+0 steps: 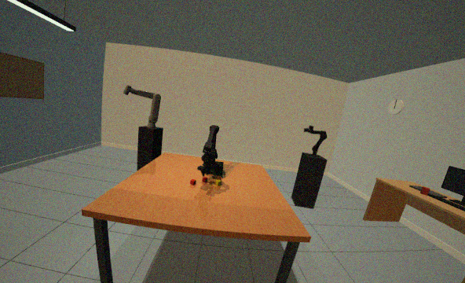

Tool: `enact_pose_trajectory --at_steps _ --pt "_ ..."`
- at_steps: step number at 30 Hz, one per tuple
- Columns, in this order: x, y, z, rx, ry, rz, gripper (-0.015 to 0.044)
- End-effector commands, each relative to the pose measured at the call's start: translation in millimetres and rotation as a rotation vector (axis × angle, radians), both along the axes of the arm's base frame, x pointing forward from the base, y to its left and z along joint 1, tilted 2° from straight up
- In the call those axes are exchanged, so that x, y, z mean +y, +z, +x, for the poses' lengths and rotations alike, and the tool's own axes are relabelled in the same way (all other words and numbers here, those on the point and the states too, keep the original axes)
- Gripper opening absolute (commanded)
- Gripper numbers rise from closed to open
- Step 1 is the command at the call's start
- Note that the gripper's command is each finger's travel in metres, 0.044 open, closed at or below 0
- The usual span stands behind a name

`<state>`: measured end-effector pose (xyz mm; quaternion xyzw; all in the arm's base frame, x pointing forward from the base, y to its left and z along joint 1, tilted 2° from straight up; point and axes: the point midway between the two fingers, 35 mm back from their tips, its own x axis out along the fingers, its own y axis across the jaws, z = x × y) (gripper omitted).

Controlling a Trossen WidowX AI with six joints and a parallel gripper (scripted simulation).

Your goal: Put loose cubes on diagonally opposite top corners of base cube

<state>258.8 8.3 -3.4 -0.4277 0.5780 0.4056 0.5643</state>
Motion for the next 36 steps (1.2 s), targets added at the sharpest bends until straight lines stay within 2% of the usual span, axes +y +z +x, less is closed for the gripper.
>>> enact_pose_trajectory --at_steps 1,22,28,36 --pt "0.2 -5.7 -1.5 0.004 0.001 0.003 0.0265" --pt "-0.9 -37.3 -1.9 0.004 0.001 0.003 0.0265" --pt "-0.9 -37.3 -1.9 0.004 0.001 0.003 0.0108" --pt "3.6 -30.6 4.5 -0.021 -0.02 0.001 0.0105"
